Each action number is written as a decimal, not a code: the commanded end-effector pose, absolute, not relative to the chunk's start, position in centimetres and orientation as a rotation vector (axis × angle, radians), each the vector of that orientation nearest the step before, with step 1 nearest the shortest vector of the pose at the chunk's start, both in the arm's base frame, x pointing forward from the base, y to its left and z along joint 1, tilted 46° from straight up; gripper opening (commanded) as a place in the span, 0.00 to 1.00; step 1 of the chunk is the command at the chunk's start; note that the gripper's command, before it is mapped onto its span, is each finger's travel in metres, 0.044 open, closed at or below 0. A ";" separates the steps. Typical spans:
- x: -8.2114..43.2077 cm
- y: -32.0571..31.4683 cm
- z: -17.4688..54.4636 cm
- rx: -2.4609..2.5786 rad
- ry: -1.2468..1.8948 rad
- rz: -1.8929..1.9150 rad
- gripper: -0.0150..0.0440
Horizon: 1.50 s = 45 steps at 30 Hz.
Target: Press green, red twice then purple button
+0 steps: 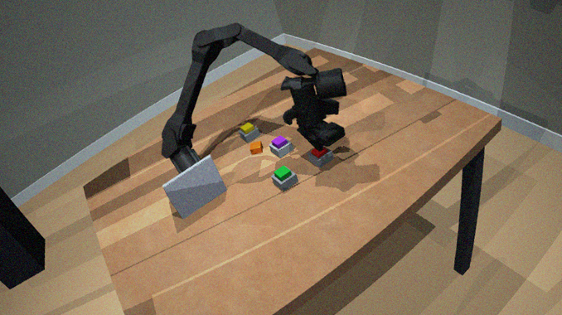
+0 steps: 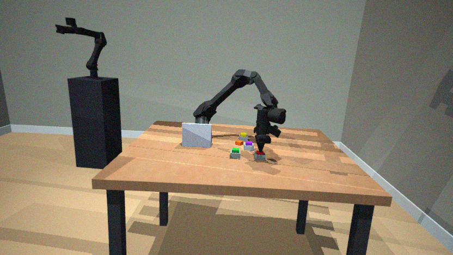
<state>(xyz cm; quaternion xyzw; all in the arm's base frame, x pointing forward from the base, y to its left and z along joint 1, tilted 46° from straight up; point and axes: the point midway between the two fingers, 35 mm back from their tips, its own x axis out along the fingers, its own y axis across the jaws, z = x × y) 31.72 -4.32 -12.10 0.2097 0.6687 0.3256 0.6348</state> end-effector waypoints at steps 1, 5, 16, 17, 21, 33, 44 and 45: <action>31.6 -4.2 -12.2 0.488 1.532 0.744 0.29; 31.6 -4.2 -12.2 0.488 1.532 0.744 0.29; 31.9 -6.5 -9.8 0.487 1.533 0.743 0.29; 31.9 -6.5 -9.8 0.487 1.533 0.743 0.29; 31.9 -6.3 -10.0 0.487 1.533 0.743 0.29; 31.7 -4.9 -11.4 0.487 1.532 0.743 0.29; 31.6 -4.2 -12.2 0.488 1.532 0.744 0.29; 31.6 -4.2 -12.2 0.488 1.532 0.744 0.29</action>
